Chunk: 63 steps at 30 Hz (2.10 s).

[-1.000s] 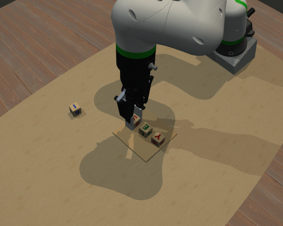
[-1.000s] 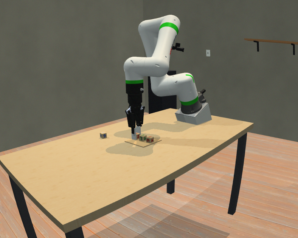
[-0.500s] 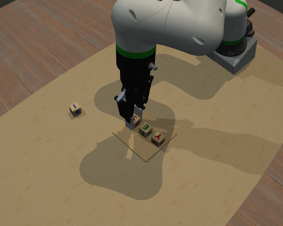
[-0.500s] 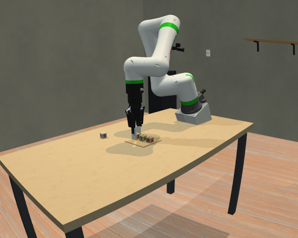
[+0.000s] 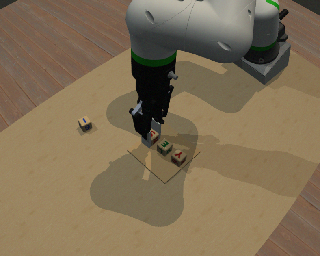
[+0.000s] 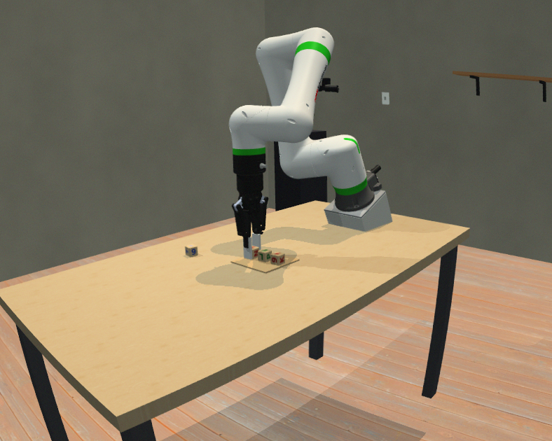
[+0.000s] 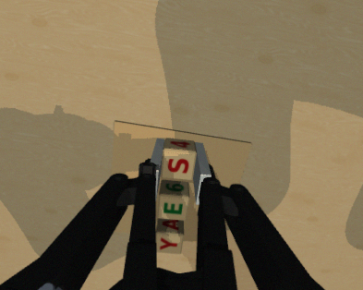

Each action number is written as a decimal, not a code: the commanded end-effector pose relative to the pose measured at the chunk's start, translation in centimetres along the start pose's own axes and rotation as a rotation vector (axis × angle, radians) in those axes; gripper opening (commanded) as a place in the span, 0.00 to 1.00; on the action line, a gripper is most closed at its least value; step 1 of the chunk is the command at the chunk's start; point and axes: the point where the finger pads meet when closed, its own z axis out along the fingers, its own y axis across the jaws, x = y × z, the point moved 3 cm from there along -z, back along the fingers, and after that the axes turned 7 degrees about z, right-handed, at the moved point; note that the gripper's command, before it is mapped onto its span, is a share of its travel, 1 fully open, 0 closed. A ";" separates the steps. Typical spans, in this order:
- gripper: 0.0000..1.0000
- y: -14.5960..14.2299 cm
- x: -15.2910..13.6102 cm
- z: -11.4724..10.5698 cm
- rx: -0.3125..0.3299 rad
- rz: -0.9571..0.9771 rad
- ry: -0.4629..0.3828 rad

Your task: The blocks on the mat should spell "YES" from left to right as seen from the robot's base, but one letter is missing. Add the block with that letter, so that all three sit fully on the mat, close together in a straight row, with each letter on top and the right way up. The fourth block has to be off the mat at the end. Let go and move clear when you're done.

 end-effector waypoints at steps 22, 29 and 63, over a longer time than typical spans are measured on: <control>0.28 0.0 0.0 0.0 0.000 0.000 0.000; 0.28 0.0 0.0 -1.5 0.000 0.000 0.000; 1.00 0.0 0.0 -9.0 0.000 0.000 0.000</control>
